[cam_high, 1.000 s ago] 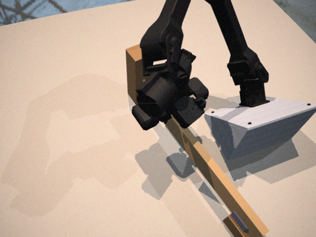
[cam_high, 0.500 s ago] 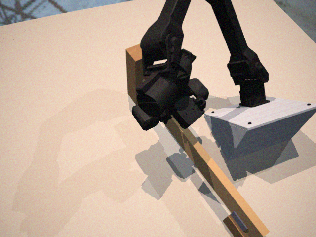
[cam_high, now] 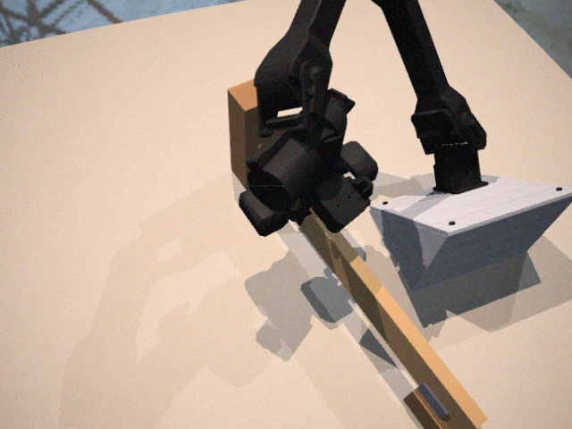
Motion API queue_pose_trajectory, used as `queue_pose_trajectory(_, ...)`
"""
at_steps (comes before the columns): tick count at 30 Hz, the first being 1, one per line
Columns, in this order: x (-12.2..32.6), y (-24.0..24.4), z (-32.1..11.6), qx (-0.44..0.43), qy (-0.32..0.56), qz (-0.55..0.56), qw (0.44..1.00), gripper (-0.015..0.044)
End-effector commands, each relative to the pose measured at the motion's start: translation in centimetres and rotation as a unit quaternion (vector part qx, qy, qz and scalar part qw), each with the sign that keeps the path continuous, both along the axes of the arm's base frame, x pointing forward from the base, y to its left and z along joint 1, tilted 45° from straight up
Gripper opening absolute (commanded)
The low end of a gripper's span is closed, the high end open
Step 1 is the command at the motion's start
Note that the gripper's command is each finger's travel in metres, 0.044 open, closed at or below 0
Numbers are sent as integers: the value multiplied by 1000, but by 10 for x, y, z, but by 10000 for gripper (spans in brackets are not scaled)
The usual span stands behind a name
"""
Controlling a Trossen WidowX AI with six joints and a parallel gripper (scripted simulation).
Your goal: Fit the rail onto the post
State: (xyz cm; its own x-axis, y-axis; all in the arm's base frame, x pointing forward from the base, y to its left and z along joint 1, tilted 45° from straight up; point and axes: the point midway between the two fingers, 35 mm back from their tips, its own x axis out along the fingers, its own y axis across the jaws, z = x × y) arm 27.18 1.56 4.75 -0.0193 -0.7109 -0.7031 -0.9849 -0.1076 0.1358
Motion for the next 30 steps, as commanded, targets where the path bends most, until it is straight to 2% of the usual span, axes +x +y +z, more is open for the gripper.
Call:
queue_pose_trajectory(1,0,3,1,4,0,1,1000,0)
queue_pose_trajectory(30,-1,3,1,4,0,1,1000,0)
